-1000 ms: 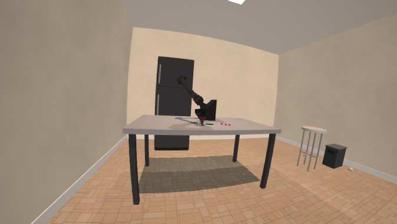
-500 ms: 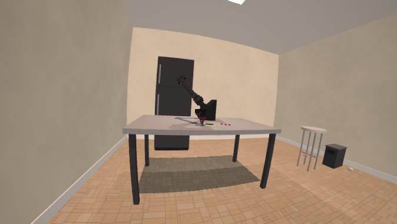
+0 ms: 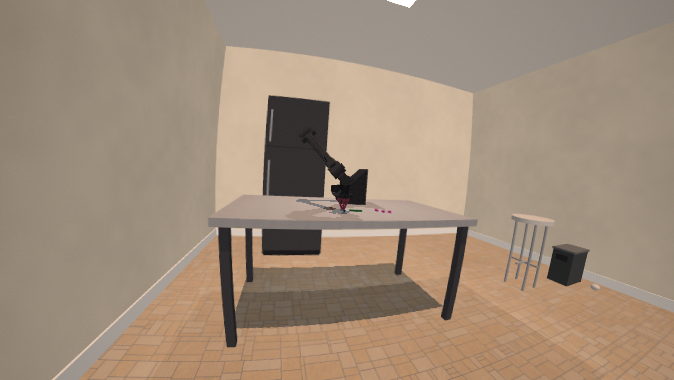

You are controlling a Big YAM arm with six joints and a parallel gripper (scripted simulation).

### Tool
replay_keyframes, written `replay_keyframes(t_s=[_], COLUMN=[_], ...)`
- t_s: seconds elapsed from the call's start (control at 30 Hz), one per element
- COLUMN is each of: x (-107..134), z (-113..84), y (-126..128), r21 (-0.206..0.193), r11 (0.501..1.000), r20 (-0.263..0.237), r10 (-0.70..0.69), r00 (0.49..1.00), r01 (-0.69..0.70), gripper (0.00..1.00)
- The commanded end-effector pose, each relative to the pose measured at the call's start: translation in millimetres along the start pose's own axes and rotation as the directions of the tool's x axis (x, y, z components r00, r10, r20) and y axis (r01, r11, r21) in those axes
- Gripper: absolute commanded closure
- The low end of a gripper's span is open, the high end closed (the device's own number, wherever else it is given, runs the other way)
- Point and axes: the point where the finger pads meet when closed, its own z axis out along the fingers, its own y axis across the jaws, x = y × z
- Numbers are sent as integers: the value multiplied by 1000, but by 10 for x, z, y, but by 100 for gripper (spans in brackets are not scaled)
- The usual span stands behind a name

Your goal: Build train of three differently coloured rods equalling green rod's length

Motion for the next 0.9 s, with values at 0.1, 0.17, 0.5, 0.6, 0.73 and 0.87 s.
replay_keyframes(t_s=[0.1, 0.17, 0.5, 0.6, 0.73, 0.87], x=[-44, -43, -11, -74, -41, -81], z=[-101, -85, 100, 81, 121, 35], y=[151, 161, 21, 18, 25, 51], r21=[-21, -23, -2, -9, -3, -15], r11=[999, 999, 1000, 1000, 1000, 1000], r20=[26, 29, 2, 12, 3, 20], r10=[-28, -25, -8, 4, -7, -6], r00=[999, 999, 1000, 1000, 1000, 1000], r01=[29, 26, 8, -4, 7, 6], gripper=[96, 96, 96, 96, 96, 96])
